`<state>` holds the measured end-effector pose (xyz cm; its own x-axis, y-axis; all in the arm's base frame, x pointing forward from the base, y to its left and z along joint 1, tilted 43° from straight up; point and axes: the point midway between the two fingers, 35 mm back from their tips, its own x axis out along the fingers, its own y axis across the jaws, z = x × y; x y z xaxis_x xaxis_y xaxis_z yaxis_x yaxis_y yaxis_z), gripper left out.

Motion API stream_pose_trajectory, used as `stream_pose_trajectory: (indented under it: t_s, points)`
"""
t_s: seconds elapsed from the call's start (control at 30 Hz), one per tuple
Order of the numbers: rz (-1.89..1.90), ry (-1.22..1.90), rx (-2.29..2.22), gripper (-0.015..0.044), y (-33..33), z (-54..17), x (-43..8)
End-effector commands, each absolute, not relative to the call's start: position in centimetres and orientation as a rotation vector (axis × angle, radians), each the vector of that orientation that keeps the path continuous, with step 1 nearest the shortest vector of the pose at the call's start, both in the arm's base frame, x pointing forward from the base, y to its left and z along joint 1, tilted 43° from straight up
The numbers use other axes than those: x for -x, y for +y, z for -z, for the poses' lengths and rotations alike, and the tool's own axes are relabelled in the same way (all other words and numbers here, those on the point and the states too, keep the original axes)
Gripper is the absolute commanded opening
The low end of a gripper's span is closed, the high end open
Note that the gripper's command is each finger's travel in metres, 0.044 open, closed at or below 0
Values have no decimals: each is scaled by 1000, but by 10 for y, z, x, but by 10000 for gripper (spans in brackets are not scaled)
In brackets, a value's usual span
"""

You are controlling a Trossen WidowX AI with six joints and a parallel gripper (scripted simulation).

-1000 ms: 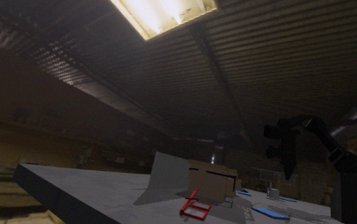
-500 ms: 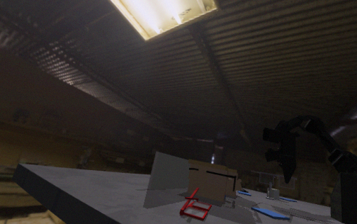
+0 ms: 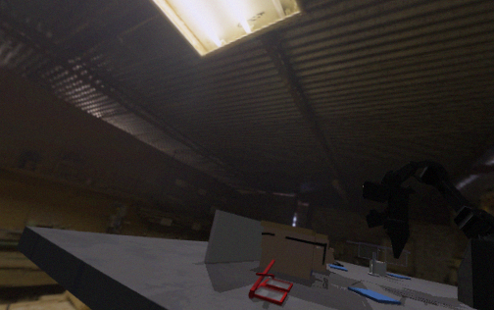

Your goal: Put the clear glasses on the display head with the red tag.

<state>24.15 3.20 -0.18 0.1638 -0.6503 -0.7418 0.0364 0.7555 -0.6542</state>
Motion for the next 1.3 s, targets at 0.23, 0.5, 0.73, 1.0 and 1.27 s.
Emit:
stream_pose_trajectory:
  t_s: [0.23,0.5,0.73,1.0,1.27]
  points:
    - [527,1331,575,0,25,10,-242]
    - [527,1330,575,0,20,15,-243]
    - [528,1330,576,0,16,19,-244]
    - [529,1330,576,0,11,24,-245]
    - [530,1329,577,0,6,28,-245]
